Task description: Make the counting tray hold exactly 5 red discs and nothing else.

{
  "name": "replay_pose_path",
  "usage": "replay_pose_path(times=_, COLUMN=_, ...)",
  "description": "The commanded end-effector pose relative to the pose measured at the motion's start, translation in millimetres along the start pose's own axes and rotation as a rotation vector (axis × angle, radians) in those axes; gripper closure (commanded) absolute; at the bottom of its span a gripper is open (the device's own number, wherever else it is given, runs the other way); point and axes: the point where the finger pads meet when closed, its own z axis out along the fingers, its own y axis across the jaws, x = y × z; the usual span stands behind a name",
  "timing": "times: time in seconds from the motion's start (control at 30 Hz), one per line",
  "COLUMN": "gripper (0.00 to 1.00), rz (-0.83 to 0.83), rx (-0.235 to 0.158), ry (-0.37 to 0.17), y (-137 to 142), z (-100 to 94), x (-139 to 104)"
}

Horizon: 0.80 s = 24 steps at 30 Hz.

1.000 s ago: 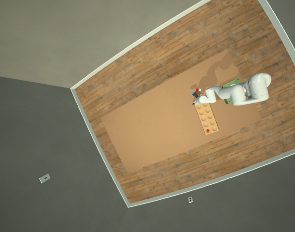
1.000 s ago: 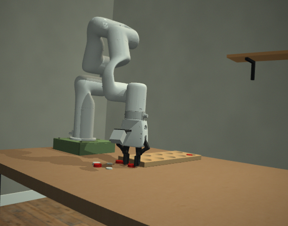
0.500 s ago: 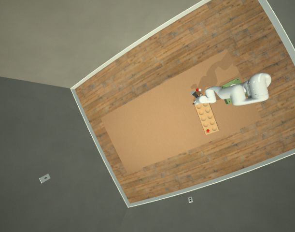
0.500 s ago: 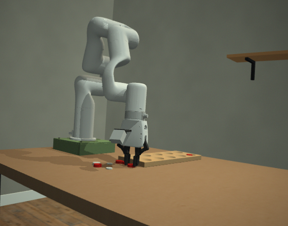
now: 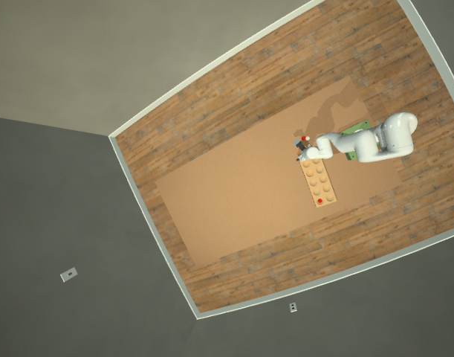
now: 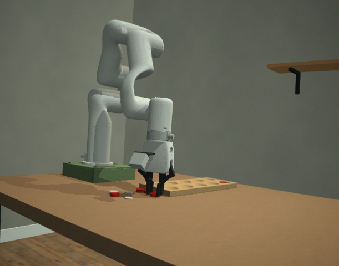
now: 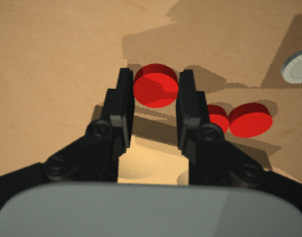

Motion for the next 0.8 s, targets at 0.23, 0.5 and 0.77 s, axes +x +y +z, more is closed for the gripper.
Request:
replay_pose_path(times=0.23, gripper=1.00, rz=0.000, rx=0.002, ry=0.001, y=-2, z=-25.2, x=1)
replay_pose_path(times=0.5, gripper=1.00, rz=0.000, rx=0.002, ry=0.001, y=-1, z=-91.9, x=1)
replay_pose_path(times=0.77, gripper=1.00, rz=0.000, rx=0.003, ry=0.003, y=-19, z=-102.6, x=-22)
